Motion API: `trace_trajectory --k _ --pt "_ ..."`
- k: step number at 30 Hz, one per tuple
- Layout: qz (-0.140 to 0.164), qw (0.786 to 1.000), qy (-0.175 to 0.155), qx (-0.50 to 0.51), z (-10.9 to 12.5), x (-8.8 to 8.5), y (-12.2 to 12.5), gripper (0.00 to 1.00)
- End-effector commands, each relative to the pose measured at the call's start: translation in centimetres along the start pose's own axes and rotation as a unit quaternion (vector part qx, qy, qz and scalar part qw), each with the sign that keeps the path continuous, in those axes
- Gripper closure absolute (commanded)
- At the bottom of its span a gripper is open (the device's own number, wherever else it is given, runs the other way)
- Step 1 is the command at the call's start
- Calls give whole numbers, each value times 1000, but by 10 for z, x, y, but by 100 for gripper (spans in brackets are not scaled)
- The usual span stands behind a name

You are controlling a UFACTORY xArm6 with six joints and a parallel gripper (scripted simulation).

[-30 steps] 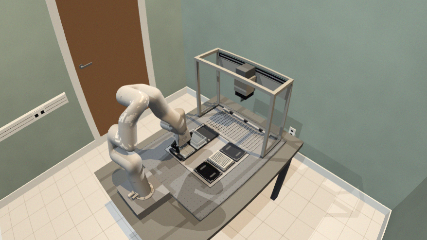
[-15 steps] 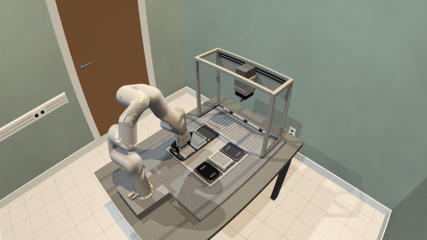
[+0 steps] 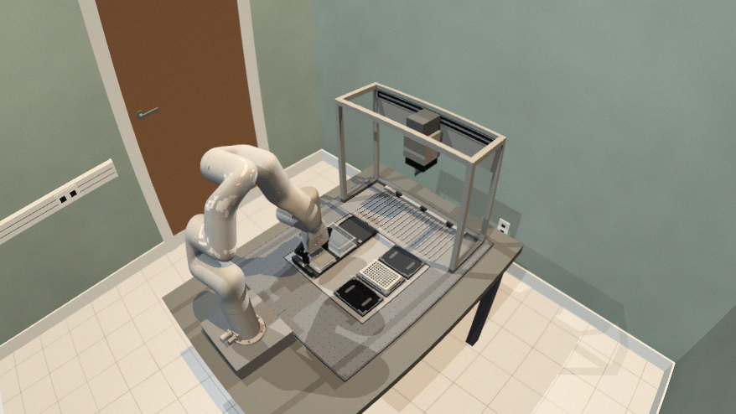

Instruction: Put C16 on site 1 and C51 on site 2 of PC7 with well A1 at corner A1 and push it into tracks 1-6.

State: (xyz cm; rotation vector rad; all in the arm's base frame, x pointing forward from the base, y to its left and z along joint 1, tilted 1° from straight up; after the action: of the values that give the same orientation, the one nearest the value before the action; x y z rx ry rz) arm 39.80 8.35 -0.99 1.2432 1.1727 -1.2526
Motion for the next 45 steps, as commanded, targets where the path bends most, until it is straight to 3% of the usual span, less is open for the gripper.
trace_trajectory --k 1,6,45 --pt "2 1000 0 0 0 -1 1 0" --pt "2 1000 0 0 0 -1 1 0" --pt "2 1000 0 0 0 -59 1 0"
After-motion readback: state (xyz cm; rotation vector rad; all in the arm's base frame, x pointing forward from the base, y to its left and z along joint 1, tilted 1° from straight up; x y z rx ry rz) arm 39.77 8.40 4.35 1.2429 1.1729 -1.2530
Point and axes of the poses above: the point where the finger pads meet when closed, its own x axis out along the fingers, its own y axis across the jaws, z = x × y, the point moved 1 cm from there along -x, back along the fingers
